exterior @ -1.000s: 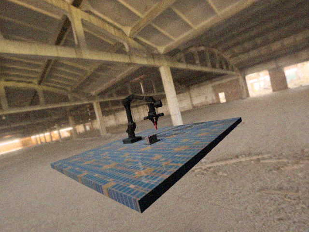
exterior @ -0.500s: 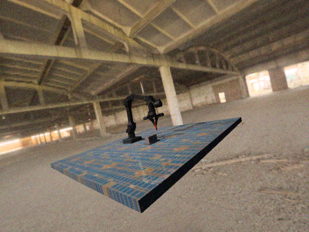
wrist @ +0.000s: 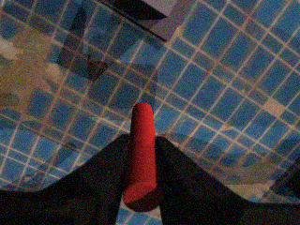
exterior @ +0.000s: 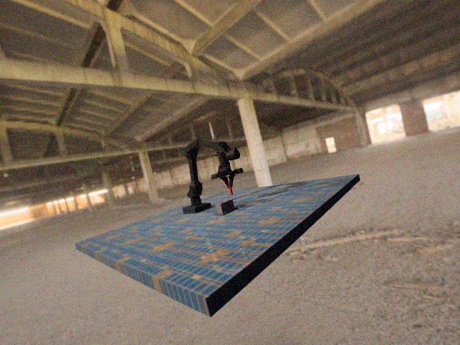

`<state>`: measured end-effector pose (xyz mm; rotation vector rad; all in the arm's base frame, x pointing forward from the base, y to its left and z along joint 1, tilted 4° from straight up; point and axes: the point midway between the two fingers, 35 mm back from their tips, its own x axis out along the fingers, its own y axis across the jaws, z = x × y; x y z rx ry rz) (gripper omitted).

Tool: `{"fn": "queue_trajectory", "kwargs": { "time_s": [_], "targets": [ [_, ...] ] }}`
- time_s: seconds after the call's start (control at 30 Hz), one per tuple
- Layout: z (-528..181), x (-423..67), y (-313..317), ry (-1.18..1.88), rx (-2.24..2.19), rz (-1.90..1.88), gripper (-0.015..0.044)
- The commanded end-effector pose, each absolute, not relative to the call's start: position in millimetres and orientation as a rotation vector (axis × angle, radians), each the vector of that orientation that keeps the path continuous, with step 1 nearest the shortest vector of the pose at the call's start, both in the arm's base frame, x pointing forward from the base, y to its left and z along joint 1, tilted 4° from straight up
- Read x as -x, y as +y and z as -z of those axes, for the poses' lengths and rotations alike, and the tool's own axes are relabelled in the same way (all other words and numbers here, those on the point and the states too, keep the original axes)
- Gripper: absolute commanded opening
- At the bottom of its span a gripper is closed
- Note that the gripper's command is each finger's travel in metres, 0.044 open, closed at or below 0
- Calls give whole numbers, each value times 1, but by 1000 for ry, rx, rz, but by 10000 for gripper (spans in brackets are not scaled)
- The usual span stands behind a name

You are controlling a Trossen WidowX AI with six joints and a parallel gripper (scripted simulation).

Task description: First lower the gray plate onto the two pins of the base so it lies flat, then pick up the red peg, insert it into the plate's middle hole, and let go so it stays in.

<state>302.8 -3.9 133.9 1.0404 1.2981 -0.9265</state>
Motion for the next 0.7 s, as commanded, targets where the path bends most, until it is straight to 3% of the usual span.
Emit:
{"fn": "queue_trajectory", "kwargs": {
  "time_s": [0.0,0.67],
  "targets": [
    [-134,-306,-14,1300,-1040,921,0],
    [-134,-320,-73,1293,-1039,919,0]
  ]
}}
